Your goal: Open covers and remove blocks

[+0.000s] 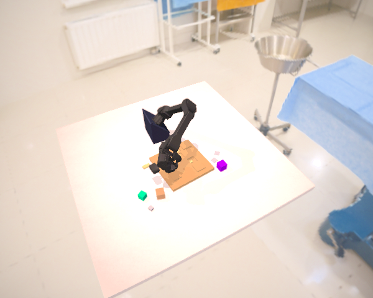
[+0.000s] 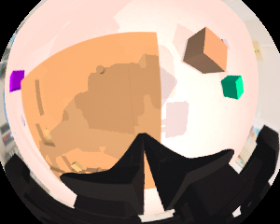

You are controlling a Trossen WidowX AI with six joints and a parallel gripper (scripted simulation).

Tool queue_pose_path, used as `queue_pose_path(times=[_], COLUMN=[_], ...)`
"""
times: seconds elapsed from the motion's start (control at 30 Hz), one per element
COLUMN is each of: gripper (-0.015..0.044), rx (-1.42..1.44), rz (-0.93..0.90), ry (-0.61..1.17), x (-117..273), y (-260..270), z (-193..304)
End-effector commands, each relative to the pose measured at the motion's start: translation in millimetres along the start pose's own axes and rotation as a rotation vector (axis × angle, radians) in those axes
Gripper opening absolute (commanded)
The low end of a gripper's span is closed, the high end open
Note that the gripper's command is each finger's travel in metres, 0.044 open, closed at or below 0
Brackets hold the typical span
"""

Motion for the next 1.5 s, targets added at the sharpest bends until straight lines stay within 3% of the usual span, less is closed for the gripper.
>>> queue_pose_path(times=[0.0, 1.47], gripper=[0.0, 0.0], rx=[-0.006, -0.007], rz=[-0.004, -0.007], ry=[0.0, 0.0], x=[-4.4, -16.4], y=[0.2, 37.1], z=[0.8, 7.3])
Point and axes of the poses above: the point midway between the two fingers, 35 mm back from their tips, its own x axis back along the fingers, its own y axis across the jaws, z = x × y, the point moved 9 cm from there along x, back along the fingers, and after that the axes turned 1 degree about x, right-handed, at the moved point
